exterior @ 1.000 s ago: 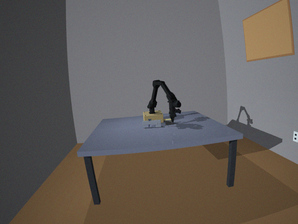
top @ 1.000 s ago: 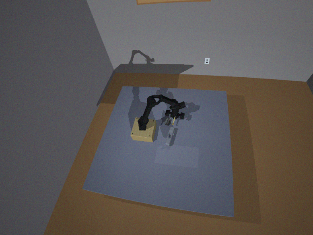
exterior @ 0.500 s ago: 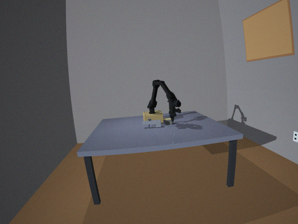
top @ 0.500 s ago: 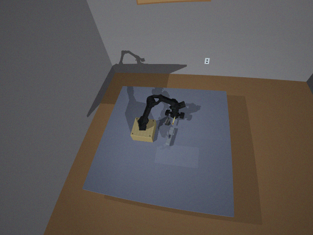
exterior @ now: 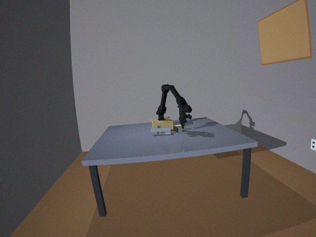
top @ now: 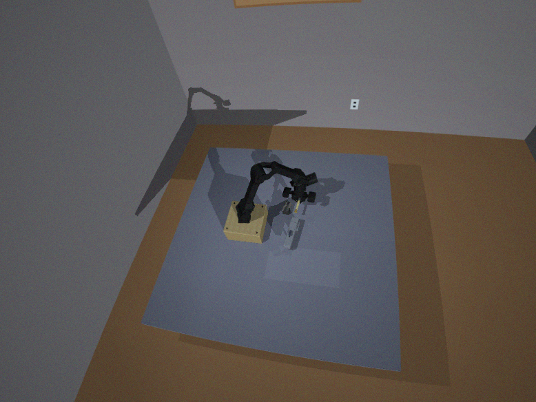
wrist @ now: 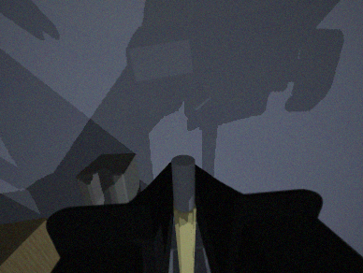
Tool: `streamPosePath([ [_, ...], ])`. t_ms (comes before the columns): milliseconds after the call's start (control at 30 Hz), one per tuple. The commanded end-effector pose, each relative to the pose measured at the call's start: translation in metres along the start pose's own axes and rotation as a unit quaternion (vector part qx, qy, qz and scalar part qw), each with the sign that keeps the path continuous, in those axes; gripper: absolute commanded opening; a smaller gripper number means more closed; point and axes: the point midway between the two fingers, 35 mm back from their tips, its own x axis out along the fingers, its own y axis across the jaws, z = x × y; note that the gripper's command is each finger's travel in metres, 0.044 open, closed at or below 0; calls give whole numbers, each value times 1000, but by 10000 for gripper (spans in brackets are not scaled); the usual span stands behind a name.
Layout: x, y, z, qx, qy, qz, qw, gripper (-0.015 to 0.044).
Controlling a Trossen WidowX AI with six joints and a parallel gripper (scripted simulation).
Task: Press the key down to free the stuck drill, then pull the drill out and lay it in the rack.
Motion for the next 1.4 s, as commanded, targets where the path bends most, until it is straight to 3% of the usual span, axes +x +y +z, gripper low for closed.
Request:
streamPosePath([
  [0,-3,-1,0,3,1,-3,1000,0],
  [1367,-15,-2,-1,3,1,-3,1000,0],
])
